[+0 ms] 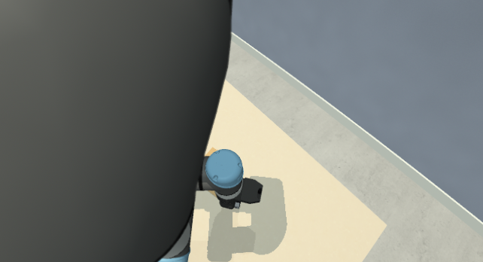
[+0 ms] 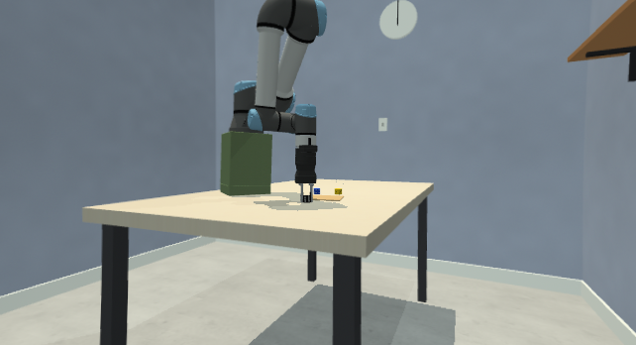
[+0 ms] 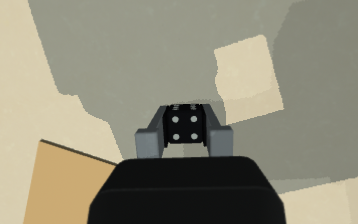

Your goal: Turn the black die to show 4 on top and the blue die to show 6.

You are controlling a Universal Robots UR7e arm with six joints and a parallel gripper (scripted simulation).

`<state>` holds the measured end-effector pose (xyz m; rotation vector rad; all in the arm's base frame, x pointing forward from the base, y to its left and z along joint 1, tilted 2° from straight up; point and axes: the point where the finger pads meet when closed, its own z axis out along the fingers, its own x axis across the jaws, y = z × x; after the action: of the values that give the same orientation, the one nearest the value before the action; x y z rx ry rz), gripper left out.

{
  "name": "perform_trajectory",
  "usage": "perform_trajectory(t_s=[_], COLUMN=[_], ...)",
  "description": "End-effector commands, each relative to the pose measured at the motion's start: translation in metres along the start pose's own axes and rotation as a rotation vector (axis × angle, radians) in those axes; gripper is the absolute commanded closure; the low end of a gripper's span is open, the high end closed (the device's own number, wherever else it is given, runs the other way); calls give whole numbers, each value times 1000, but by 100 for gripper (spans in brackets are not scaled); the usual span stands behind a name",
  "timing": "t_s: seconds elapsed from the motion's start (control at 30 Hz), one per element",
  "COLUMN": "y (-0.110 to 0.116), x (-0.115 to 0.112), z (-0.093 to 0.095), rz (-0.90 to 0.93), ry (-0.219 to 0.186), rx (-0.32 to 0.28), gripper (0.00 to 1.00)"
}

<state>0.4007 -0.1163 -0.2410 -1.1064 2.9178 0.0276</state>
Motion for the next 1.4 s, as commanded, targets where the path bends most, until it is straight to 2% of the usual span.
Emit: perform_trajectory(t_s=[0.0,0.27,0.57,1.07,1.13,1.37], y=[0,0,0,0,0,0], x=[0,0,0,0,0,0], z=[0,-2,-15,-71,-71,-91], rz=[0,0,0,0,0,0], ry=[0,0,0,0,0,0], rx=[1,1,1,1,1,1], gripper=[51,51,51,51,51,51])
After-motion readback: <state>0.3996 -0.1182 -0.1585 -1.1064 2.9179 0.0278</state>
